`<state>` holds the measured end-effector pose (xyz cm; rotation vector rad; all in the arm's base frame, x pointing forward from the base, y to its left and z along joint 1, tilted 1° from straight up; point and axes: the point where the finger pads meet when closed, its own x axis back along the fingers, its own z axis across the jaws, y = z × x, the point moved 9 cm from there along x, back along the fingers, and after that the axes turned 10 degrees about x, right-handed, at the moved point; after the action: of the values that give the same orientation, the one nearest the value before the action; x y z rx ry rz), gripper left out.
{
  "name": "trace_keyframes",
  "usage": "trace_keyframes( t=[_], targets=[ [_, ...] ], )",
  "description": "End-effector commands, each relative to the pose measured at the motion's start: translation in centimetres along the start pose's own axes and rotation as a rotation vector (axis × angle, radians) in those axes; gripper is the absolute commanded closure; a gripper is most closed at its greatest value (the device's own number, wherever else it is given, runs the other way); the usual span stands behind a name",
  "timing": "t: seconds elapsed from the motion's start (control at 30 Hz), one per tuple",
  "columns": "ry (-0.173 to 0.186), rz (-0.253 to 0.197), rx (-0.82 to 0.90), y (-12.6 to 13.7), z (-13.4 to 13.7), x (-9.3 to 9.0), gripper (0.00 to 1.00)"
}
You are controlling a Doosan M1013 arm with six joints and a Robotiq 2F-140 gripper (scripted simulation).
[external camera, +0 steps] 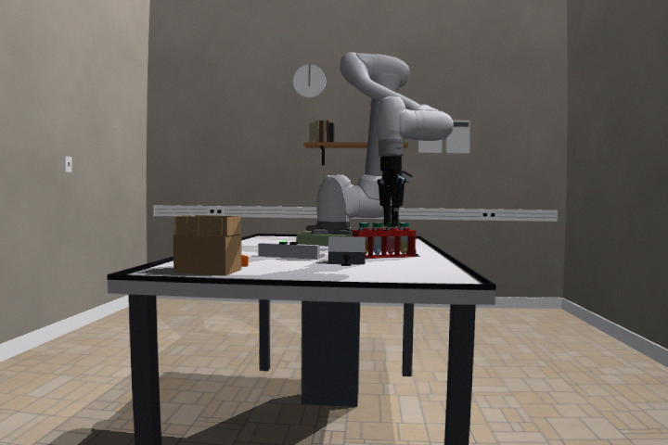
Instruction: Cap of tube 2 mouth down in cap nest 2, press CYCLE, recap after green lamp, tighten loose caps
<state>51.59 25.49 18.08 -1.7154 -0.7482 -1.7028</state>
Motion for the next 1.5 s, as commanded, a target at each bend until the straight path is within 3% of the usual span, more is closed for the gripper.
trace_keyframes(
  t=[0.0,0.1,0.43,0.73,0.77,1.1,1.17,1.23,1.33,1.47],
  targets=[
    [-0.004,-0.015,-0.279,-0.13,0.1,0.06,0.7],
    [-0.004,-0.015,-0.322,-0.12,0.1,0.06,0.7],
    [0.0,-0.016,-0.781,-0.13,0.1,0.04,0.7],
    [0.0,-0.016,-0.781,-0.13,0.1,0.03,0.7],
    [0.0,-0.016,-0.781,-0.12,0.1,-0.05,0.59],
    [0.0,-0.016,-0.781,-0.12,0.1,-0.04,0.59],
    [-0.002,-0.016,-0.614,-0.13,0.1,0.01,0.59],
    [-0.002,-0.016,-0.614,-0.13,0.1,0.01,0.59],
    [-0.003,-0.016,-0.382,-0.13,0.11,0.0,0.59],
    [-0.005,-0.017,-0.218,-0.14,0.11,0.0,0.59]
  ],
)
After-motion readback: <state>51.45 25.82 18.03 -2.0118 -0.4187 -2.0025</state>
